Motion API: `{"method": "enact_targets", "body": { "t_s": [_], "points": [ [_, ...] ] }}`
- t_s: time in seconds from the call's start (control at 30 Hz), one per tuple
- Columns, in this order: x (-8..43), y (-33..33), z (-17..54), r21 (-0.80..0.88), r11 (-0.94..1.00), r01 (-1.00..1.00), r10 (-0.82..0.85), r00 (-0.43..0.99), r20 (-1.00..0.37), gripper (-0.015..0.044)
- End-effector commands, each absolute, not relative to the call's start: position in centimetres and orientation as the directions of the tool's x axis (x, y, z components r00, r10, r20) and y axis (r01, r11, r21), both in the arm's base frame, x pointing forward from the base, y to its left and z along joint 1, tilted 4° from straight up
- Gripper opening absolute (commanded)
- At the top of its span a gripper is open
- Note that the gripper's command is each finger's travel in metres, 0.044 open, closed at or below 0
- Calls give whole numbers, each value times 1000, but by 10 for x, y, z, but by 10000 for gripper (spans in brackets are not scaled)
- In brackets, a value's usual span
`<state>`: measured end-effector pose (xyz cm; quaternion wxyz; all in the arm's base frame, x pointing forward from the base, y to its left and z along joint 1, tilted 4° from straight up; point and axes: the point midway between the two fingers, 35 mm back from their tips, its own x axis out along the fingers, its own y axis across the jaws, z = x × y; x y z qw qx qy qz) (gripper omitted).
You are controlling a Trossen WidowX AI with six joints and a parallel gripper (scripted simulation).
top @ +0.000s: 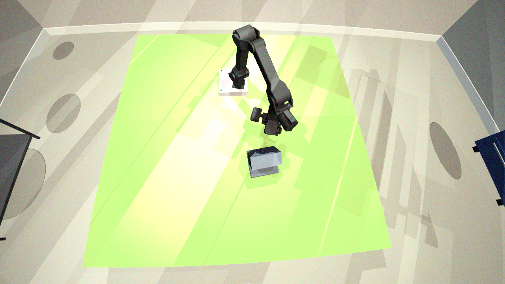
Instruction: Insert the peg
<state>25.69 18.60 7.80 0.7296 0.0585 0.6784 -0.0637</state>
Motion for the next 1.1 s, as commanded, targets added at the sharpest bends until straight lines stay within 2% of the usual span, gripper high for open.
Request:
{"method": "enact_targets", "body": {
  "t_s": [0.0,0.33,1.07],
  "points": [
    [257,188,98,7,985,174,-8,83,-997,0],
    [252,187,134,5,985,173,-10,83,-997,0],
    [255,181,137,55,993,105,36,174,-984,0]
  ]
}}
